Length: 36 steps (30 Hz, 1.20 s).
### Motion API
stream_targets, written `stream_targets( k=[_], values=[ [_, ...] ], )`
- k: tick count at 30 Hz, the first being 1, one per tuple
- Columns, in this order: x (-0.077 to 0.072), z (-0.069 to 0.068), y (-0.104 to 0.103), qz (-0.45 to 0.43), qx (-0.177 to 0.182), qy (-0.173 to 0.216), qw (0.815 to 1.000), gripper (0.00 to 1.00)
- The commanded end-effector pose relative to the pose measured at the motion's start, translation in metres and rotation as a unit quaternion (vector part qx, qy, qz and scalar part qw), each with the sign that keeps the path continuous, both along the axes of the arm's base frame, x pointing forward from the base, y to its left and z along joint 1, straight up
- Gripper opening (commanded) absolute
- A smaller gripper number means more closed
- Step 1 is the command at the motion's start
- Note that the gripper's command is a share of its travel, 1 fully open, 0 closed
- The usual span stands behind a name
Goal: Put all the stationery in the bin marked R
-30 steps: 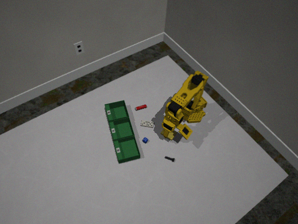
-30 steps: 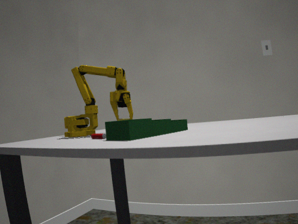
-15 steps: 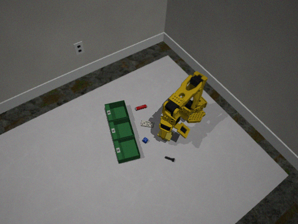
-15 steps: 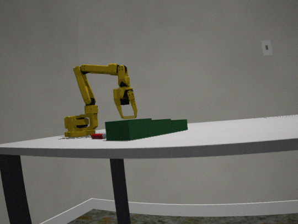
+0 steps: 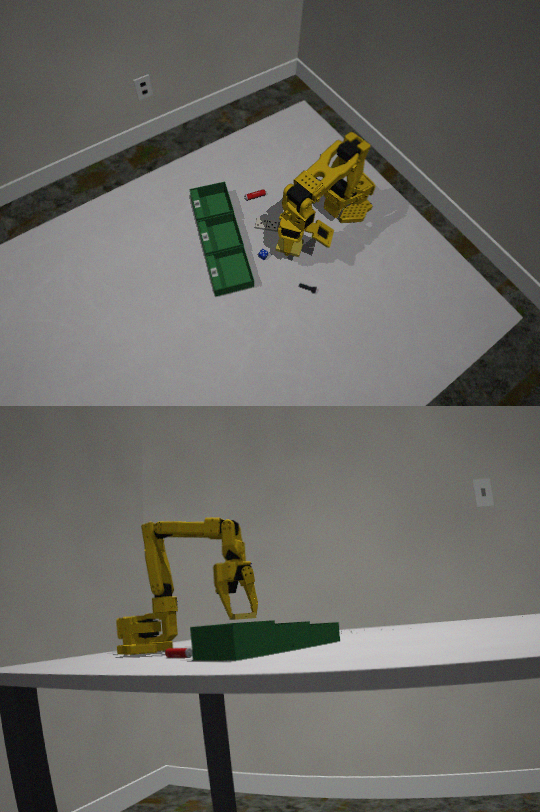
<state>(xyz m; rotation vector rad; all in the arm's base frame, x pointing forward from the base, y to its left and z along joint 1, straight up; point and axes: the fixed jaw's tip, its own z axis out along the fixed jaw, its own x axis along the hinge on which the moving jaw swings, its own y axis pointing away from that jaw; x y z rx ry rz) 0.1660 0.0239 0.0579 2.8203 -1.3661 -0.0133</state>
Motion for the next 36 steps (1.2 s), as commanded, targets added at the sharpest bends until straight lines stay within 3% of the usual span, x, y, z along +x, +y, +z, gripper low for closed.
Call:
stream_targets(
  k=[1, 9, 27, 36],
  values=[
    [0.007, 0.006, -0.001, 0.004, 0.004, -0.018, 1.0, 0.0],
    [0.009, 0.007, -0.001, 0.013, 0.004, -0.02, 1.0, 0.0],
    [0.044, 0.015, -0.013, 0.138, 0.0, -0.042, 0.989, 0.0],
    [0.049, 0.015, -0.015, 0.157, -0.001, -0.046, 0.987, 0.0]
  ],
)
